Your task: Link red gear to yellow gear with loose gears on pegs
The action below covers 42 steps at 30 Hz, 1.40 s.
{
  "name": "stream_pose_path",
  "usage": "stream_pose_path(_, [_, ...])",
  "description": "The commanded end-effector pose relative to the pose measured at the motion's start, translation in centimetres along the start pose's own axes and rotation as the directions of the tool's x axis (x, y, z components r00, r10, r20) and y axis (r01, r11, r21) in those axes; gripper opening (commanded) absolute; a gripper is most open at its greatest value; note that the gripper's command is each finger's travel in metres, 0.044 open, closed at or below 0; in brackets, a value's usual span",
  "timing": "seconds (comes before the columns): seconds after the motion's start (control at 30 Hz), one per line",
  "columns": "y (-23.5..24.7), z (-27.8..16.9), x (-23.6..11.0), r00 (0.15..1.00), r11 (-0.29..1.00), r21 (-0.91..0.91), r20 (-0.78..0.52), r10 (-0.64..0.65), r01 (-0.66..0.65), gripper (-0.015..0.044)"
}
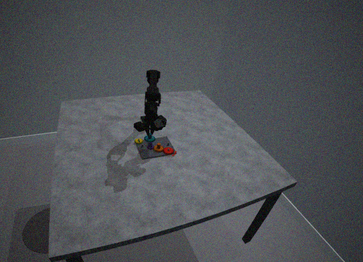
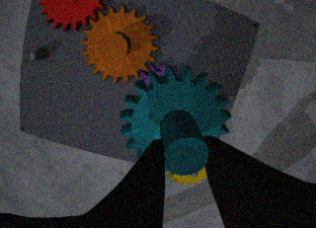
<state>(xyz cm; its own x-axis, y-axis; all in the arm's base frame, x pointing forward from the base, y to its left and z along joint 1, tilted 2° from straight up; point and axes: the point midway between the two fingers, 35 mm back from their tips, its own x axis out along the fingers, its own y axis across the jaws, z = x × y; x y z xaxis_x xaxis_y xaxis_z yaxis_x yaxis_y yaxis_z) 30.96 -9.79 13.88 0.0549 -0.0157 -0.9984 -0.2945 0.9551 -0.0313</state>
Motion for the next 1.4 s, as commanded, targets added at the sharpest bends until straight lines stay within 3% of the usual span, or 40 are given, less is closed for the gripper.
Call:
stream_pose_path(0.0, [-0.7,-0.5,0.3,1.000,1.000,-0.004,0.004,0.005,-0.005,0.0000])
stream_pose_path(0.77, [-3.3,-2.7,1.1,1.000,0.999,-0.038,0.004,0.006,-0.006,0.0000])
stream_pose_path(1.37, [-3.3,-2.7,1.1,1.000,0.859,-0.513,0.004,0.006,-0.003,0.0000])
